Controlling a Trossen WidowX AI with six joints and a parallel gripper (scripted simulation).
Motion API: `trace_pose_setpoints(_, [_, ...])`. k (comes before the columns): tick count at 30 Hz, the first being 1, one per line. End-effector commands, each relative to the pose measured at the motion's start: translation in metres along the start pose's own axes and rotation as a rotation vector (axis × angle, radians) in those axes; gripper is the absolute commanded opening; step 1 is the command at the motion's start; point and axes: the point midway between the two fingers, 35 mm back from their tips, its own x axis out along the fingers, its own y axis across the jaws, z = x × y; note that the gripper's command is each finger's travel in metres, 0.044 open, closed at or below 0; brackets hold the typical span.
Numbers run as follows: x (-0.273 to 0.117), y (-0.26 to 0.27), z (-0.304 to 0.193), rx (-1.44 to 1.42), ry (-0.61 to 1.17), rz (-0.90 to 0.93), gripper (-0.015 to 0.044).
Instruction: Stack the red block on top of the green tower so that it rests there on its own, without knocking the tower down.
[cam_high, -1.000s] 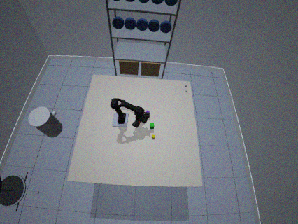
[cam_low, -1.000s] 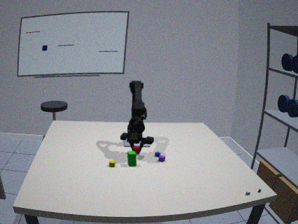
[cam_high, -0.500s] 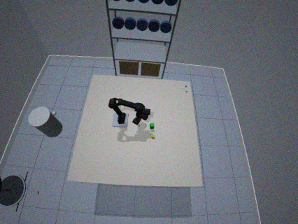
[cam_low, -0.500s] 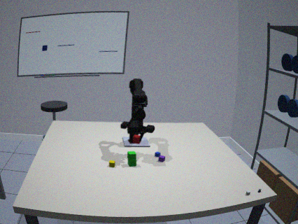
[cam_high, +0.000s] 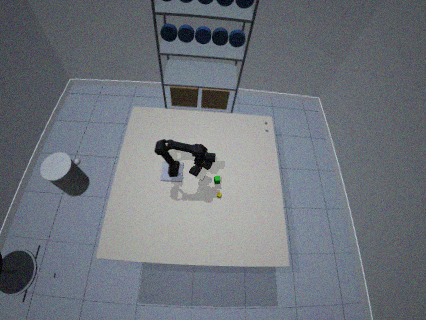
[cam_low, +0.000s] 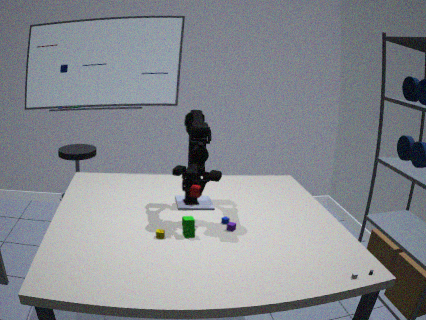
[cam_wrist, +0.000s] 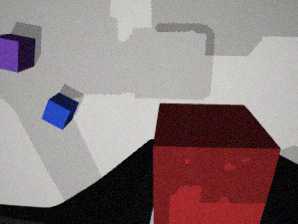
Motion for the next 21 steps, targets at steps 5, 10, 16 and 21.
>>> trace_pose_setpoints(5, [-0.008,0.005,0.02,-0.003,-0.006,0.006,0.0])
trace_pose_setpoints(10, [-0.012,0.009,0.042,-0.003,-0.008,0.006,0.0])
trace_pose_setpoints(16, [-0.014,0.013,0.069,-0.003,-0.01,0.006,0.0])
trace_pose_setpoints(21, [-0.014,0.015,0.092,-0.003,-0.012,0.006,0.0])
